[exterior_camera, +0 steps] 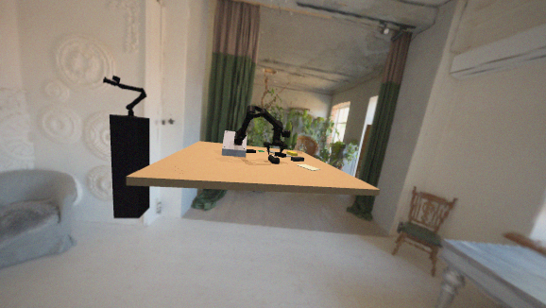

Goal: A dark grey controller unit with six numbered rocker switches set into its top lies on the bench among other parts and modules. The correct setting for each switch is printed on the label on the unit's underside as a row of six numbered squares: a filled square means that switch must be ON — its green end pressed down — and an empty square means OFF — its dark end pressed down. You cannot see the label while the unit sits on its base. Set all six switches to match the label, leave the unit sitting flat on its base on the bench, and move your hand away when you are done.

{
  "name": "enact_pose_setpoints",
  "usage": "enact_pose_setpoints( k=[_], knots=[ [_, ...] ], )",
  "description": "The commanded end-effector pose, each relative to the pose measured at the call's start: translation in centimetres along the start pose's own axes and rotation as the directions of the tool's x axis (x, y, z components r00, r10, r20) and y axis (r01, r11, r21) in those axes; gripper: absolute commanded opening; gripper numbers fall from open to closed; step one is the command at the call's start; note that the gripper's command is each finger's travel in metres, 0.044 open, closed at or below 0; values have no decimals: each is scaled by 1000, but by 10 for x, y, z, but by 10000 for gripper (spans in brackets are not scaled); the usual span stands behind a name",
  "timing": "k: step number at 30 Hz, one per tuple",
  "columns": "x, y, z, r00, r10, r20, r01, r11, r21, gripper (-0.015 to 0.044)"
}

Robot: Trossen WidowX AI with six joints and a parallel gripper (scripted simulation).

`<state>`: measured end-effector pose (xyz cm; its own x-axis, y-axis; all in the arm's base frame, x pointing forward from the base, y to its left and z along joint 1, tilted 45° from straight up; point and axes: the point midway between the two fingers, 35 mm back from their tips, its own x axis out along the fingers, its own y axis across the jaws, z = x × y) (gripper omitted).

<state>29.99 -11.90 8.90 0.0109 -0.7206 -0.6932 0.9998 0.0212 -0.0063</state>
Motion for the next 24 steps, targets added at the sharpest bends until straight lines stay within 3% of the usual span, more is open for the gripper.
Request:
enact_pose_setpoints(
  k=[1,7,10,16,24],
  knots=[
    [-1,0,-1,1000,-1,4,1,1000,2,440],
    [-1,0,-1,1000,-1,4,1,1000,2,440],
    [-1,-1,-1,1000,4,2,-3,1000,-31,361],
    [-8,-4,3,999,47,-14,-49,948,-315,204],
    [-18,-9,7,994,108,-33,-103,745,-659,0]
  ],
)
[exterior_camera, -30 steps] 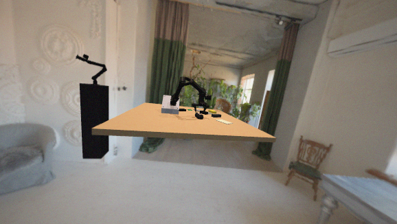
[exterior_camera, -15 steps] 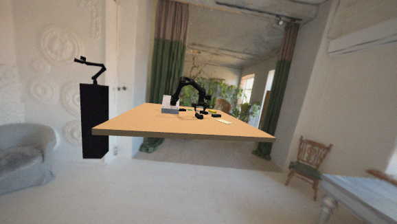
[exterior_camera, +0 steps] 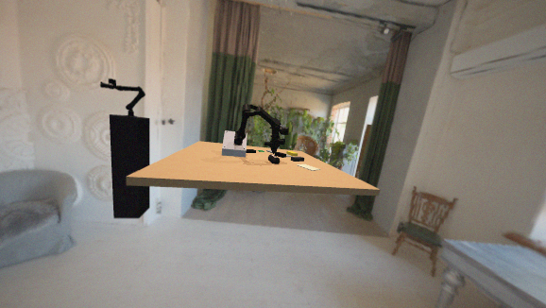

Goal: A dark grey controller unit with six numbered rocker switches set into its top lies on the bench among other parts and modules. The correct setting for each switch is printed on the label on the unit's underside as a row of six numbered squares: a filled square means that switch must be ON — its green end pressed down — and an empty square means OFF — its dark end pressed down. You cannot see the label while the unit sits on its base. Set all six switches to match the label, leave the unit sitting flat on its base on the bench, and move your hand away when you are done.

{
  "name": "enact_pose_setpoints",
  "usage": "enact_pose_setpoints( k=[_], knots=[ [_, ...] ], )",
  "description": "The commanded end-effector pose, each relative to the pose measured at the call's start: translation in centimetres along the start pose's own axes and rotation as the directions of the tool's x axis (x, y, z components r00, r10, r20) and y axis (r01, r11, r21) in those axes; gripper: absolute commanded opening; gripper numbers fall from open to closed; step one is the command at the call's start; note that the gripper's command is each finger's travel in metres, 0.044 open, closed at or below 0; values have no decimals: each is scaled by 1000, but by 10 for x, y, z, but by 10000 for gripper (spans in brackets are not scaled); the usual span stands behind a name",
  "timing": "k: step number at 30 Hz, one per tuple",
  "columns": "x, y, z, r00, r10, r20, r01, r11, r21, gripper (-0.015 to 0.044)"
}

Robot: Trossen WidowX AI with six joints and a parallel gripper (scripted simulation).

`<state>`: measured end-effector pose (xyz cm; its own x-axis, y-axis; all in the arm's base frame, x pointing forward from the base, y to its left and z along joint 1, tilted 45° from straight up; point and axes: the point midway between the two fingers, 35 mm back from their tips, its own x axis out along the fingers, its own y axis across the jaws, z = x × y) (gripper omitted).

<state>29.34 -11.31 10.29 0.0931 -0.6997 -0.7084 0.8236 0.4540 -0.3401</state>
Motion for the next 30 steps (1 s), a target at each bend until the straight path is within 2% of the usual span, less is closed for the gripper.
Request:
enact_pose_setpoints(
  k=[1,9,18,21,30],
  knots=[
    [-5,-3,-1,999,34,8,-32,980,-194,0],
    [-15,-9,-1,995,96,30,-62,824,-563,0],
    [-25,-15,-1,985,164,59,-31,494,-869,0],
    [-27,-16,-1,981,182,67,-10,391,-920,0],
    [-27,-16,-1,981,183,68,-8,384,-923,0]
  ],
)
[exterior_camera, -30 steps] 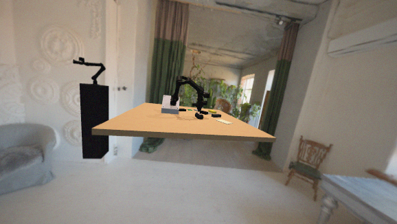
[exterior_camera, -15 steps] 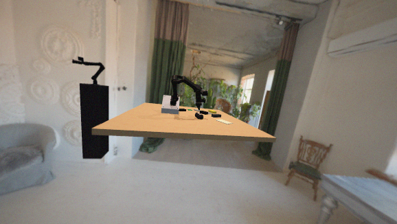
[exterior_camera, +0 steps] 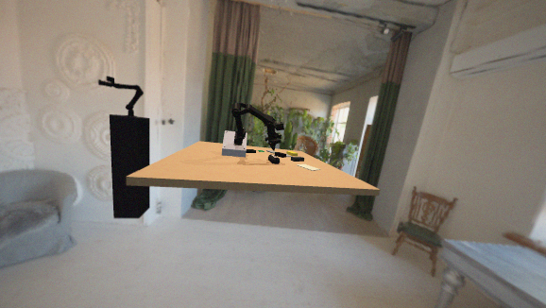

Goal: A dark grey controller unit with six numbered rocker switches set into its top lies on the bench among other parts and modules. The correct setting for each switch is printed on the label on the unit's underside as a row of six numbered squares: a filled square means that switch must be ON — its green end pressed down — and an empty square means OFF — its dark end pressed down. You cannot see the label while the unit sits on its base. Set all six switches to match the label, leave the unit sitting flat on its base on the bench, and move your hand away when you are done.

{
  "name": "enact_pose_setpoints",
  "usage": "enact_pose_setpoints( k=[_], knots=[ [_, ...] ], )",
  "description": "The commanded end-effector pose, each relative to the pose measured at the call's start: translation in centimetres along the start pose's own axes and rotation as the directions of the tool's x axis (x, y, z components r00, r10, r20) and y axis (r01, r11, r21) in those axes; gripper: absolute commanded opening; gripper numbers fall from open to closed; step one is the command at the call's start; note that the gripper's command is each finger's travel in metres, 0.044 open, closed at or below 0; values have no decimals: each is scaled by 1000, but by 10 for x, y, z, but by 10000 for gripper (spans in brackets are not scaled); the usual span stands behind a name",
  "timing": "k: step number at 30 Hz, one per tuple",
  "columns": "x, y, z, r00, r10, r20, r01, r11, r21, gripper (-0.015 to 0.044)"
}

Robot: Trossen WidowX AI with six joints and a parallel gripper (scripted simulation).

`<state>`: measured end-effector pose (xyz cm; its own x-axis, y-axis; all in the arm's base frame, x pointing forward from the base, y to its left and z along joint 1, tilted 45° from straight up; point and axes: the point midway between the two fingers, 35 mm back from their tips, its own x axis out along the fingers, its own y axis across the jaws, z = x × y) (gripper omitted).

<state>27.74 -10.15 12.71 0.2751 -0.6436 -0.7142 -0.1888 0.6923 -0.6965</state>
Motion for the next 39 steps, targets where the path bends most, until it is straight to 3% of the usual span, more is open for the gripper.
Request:
enact_pose_setpoints(
  k=[1,11,14,21,28,39],
  knots=[
    [-1,0,0,1000,2,6,-2,1000,-13,0],
    [-1,0,0,1000,2,6,-2,1000,-13,0],
    [0,0,0,1000,2,0,-2,1000,22,79],
    [3,-10,3,998,-1,-61,24,928,371,263],
    [6,-20,6,992,-6,-123,88,732,675,440],
    [13,-34,10,976,-14,-217,214,242,946,440]
  ],
)
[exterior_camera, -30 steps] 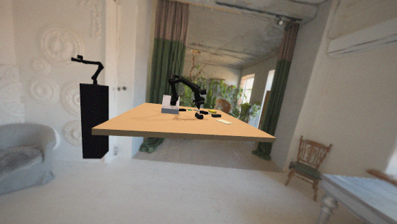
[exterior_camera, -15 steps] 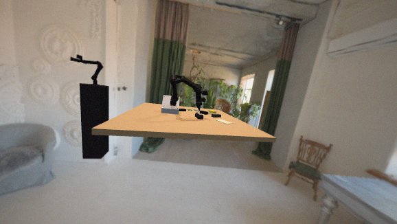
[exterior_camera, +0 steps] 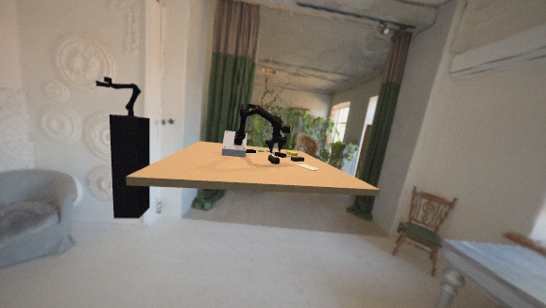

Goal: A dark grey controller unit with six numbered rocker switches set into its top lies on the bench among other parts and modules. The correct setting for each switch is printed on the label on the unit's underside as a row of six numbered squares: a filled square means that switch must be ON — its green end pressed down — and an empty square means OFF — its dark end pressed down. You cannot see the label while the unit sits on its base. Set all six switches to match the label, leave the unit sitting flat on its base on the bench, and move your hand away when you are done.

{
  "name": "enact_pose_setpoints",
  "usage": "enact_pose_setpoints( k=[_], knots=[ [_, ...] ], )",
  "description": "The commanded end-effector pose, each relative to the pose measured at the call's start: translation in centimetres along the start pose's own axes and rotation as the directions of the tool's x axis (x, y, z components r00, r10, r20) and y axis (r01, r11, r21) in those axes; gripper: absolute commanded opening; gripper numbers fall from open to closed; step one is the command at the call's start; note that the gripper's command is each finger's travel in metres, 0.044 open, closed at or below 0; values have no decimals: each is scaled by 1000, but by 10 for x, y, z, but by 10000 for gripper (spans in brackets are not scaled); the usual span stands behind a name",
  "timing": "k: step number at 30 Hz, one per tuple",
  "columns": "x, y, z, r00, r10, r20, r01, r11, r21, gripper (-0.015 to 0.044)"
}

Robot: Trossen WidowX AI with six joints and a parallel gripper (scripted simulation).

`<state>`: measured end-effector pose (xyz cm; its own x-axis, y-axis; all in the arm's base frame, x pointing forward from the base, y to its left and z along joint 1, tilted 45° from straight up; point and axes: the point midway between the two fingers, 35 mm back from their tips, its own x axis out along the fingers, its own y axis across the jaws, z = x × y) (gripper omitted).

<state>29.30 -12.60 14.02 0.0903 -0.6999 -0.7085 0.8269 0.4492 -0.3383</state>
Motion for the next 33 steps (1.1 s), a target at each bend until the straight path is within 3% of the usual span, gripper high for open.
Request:
enact_pose_setpoints(
  k=[1,7,33],
  knots=[
    [2,0,7,999,-34,-7,34,978,207,440],
    [5,0,15,997,-77,-20,78,882,465,440],
    [34,-1,15,997,-77,-26,80,867,492,440]
  ],
)
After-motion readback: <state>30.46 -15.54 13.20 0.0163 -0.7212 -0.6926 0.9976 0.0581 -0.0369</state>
